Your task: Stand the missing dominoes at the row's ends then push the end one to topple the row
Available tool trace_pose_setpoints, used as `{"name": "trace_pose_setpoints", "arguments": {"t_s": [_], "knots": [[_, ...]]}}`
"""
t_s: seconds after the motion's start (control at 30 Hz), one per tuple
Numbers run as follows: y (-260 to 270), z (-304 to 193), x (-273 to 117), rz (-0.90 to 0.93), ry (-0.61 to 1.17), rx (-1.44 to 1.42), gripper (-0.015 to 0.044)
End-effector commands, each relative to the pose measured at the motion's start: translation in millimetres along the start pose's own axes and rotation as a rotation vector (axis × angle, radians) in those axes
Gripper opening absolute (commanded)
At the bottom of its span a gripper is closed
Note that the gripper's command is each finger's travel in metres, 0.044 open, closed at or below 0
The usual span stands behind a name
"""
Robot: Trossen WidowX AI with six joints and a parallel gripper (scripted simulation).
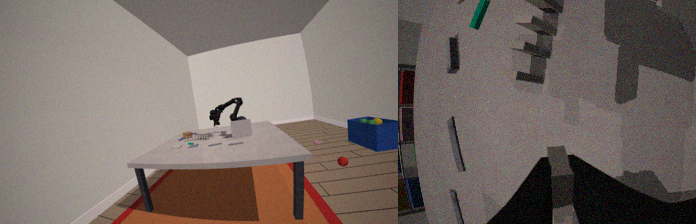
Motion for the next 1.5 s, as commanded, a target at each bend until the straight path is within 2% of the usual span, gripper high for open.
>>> {"name": "trace_pose_setpoints", "arguments": {"t_s": [0.0, 0.33, 0.7, 1.47], "knots": [[-3.4, -5.3, 1.4, 0.035, -0.080, -0.007, 0.0024], [-13.9, -18.5, 3.6, 0.084, -0.337, -0.058, 0.0024], [-22.4, -34.2, 2.7, 0.045, -0.625, -0.176, 0.0024], [-23.0, -75.3, 1.3, -0.300, -1.096, -0.629, 0.0024]]}}
Point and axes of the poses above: the point midway between the two fingers, 35 mm back from their tips, its own x axis out along the fingers, its own y axis across the jaws, z = x × y, the point moved 8 cm from there along -x, back along the fingers, and after that the axes turned 1 degree about -x, right-handed, at the moved point
